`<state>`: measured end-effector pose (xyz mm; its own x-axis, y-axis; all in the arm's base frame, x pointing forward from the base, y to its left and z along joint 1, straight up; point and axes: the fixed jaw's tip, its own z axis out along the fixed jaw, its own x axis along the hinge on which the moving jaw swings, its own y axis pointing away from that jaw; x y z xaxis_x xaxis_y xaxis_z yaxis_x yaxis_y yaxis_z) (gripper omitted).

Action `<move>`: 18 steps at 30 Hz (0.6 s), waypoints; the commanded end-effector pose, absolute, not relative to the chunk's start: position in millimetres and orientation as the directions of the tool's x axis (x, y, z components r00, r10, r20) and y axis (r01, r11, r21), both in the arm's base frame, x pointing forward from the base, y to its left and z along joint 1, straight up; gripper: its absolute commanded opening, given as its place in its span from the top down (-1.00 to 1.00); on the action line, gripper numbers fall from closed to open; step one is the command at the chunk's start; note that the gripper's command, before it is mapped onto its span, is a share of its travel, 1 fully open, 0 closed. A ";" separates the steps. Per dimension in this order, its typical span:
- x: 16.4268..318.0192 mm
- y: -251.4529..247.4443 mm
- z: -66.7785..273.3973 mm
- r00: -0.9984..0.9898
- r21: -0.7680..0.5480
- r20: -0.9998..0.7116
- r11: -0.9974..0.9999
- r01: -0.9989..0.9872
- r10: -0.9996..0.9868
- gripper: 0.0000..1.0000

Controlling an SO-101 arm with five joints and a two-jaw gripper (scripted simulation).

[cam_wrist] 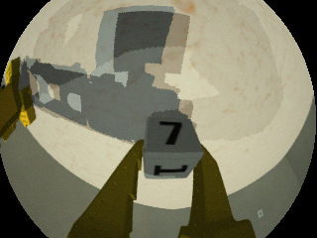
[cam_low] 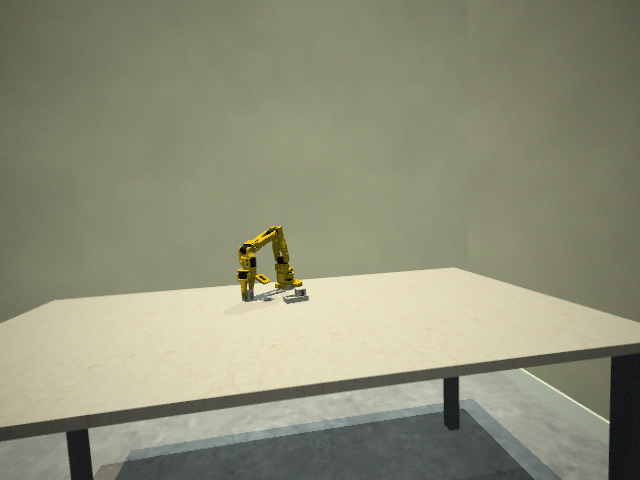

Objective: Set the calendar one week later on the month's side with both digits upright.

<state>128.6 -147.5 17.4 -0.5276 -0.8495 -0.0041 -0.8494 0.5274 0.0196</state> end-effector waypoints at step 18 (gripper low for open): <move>132.3 -150.1 69.0 -0.531 -0.024 0.007 0.531 -0.847 -0.847 1.00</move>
